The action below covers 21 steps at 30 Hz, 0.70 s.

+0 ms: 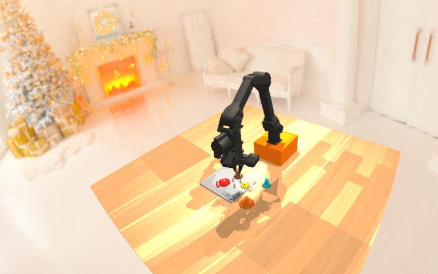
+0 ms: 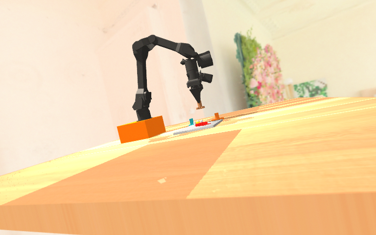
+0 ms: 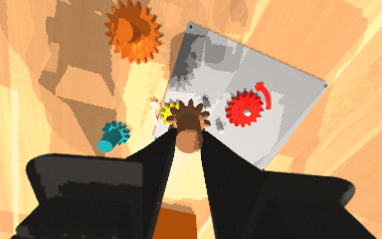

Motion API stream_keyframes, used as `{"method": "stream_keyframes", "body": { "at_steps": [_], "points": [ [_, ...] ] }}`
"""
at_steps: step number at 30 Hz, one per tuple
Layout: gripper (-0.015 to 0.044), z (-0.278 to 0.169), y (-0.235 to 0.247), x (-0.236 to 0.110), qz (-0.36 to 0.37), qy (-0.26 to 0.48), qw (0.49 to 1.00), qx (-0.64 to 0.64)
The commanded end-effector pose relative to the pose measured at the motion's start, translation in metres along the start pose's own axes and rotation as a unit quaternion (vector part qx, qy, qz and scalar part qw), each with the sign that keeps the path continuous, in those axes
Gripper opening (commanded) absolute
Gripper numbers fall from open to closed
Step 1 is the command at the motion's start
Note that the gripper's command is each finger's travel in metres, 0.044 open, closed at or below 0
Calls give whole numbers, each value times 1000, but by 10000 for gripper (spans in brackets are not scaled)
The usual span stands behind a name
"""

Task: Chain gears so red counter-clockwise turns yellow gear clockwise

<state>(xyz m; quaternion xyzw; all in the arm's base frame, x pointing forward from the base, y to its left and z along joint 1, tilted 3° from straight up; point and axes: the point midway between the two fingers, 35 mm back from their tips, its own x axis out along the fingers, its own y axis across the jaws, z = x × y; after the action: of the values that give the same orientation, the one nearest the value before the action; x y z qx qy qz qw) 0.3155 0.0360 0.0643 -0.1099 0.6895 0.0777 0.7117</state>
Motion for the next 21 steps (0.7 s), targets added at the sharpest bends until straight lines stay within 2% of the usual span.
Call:
{"method": "stream_keyframes", "body": {
  "at_steps": [1, 21],
  "points": [
    [0, -5, -8, 0, 1, -7, 1000, -2],
    [0, -32, -48, 20, -2, -6, 1000, -2]
  ]
}}
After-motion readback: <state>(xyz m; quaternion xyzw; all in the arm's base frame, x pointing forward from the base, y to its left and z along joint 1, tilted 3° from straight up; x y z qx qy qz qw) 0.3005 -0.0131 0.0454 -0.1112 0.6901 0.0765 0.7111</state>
